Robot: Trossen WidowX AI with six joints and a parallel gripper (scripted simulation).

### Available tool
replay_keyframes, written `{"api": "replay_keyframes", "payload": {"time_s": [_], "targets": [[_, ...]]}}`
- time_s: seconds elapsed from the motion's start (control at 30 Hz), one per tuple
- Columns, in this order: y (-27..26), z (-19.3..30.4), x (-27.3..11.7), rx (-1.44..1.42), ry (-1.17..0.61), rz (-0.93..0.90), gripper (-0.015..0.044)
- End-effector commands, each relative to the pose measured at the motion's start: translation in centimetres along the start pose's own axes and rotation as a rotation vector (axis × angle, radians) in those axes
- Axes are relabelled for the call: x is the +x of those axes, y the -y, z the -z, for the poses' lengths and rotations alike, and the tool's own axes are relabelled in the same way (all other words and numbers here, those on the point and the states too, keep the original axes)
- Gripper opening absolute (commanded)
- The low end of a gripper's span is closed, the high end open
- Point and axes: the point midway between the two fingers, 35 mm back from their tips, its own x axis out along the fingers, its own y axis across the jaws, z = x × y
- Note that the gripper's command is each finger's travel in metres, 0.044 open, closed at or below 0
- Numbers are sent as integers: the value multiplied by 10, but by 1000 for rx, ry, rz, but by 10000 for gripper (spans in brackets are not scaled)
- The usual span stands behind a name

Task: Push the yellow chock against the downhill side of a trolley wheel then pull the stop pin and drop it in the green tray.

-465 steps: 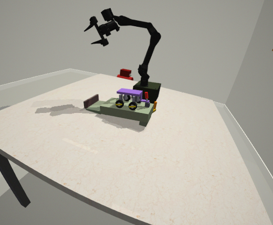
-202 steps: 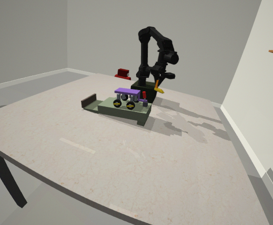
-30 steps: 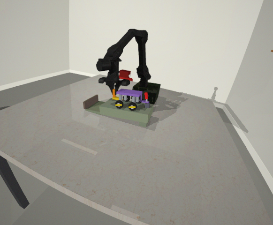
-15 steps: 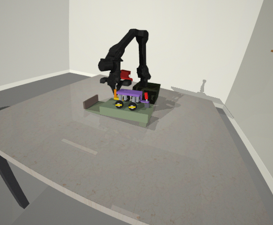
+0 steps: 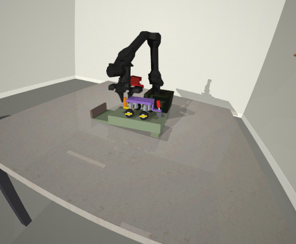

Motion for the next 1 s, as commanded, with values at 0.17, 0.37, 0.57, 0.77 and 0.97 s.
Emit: {"api": "replay_keyframes", "payload": {"time_s": [0.17,0.37,0.57,0.77,0.97], "targets": [[0,1,-29,1,1,-5,190],[1,0,-50,1,1,-5,190],[1,0,-50,5,0,-3,269],[-15,-25,-66,59,88,34,190],[-39,-32,-68,277,89,-13,190]]}}
